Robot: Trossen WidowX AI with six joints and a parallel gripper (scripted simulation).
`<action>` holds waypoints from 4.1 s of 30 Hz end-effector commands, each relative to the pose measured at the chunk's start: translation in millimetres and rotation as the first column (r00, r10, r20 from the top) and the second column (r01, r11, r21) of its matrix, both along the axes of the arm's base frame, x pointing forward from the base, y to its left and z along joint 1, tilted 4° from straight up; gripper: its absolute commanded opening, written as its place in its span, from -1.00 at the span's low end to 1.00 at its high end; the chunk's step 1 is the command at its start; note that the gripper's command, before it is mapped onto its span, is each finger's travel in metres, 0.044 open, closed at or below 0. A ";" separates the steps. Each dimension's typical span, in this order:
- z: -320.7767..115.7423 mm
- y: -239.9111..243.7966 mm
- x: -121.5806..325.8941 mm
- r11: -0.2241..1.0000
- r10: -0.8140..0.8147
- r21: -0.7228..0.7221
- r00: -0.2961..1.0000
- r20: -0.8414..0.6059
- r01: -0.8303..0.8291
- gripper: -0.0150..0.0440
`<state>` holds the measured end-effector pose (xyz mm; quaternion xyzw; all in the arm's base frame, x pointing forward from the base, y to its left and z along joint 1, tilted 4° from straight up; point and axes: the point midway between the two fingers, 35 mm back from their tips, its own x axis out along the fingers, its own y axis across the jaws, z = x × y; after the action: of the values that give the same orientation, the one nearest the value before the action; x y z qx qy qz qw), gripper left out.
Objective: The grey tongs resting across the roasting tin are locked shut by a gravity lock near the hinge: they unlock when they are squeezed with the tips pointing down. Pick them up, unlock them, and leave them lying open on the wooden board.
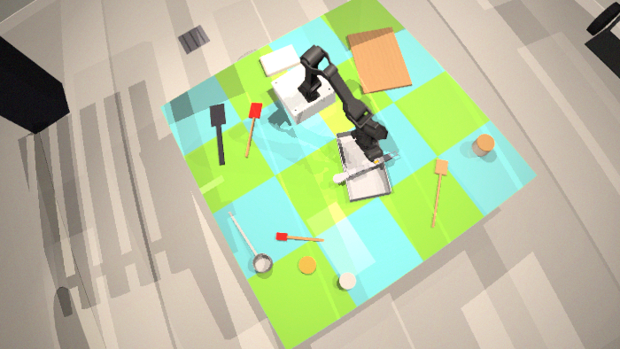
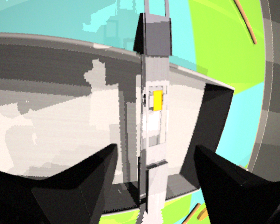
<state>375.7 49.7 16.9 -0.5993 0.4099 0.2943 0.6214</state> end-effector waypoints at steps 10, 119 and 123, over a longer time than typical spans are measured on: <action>-15.8 -1.4 13.3 1.000 0.001 0.002 1.000 0.003 -0.001 0.39; 10.9 -8.5 33.0 0.998 -0.004 0.058 0.915 -0.404 0.030 -1.00; 12.3 -9.2 30.8 0.997 -0.005 0.066 0.891 -0.454 0.039 -1.00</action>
<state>405.6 41.1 25.0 -0.5020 0.5278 0.4237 0.5384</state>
